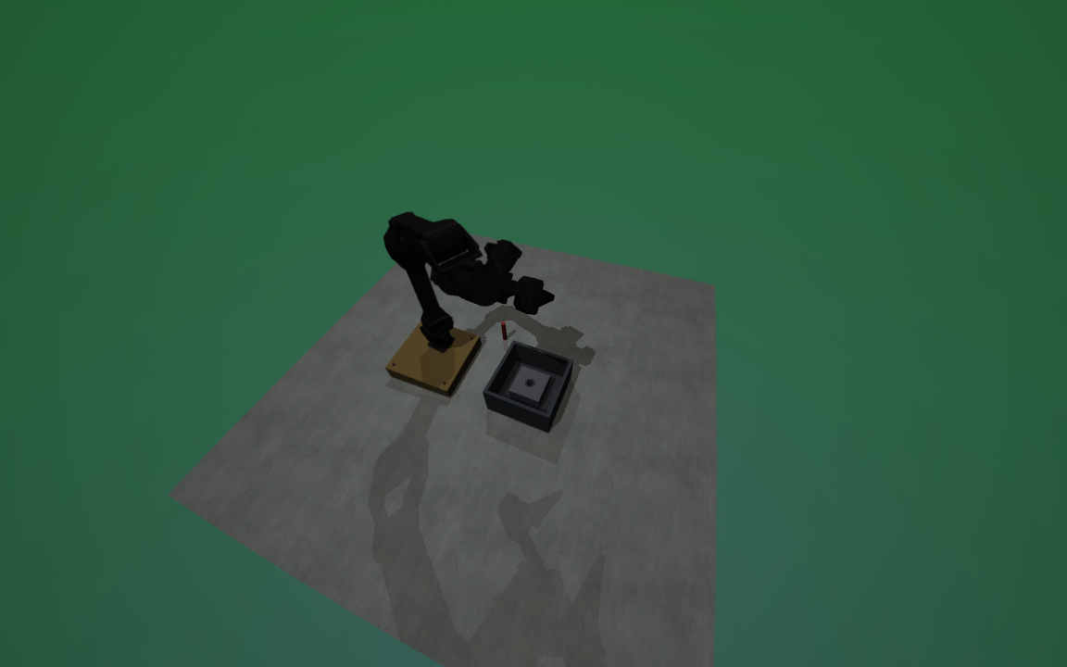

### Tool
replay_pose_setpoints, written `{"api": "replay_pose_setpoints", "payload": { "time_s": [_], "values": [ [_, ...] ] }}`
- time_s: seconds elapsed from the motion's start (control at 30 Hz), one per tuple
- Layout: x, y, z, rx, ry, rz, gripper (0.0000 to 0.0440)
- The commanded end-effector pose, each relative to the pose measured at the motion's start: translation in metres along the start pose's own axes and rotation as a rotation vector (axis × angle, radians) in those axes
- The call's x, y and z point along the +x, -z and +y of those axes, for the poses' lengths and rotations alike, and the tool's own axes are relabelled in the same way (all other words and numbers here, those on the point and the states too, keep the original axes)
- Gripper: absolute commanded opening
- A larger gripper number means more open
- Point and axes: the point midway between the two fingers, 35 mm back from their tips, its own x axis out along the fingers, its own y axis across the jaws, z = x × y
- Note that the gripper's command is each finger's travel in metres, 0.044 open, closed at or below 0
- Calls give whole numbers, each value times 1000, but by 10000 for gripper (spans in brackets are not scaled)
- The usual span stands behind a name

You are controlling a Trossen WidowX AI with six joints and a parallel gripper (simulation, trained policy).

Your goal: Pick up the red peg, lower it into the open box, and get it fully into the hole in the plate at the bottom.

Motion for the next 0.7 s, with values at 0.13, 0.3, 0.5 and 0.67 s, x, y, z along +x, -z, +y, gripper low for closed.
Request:
{"api": "replay_pose_setpoints", "payload": {
  "time_s": [0.13,0.3,0.5,0.67],
  "values": [
    [3,7,12,166,-35,37,440],
    [8,14,25,330,-72,81,440],
    [13,22,41,524,-116,143,440],
    [17,28,56,683,-150,204,440]
  ]
}}
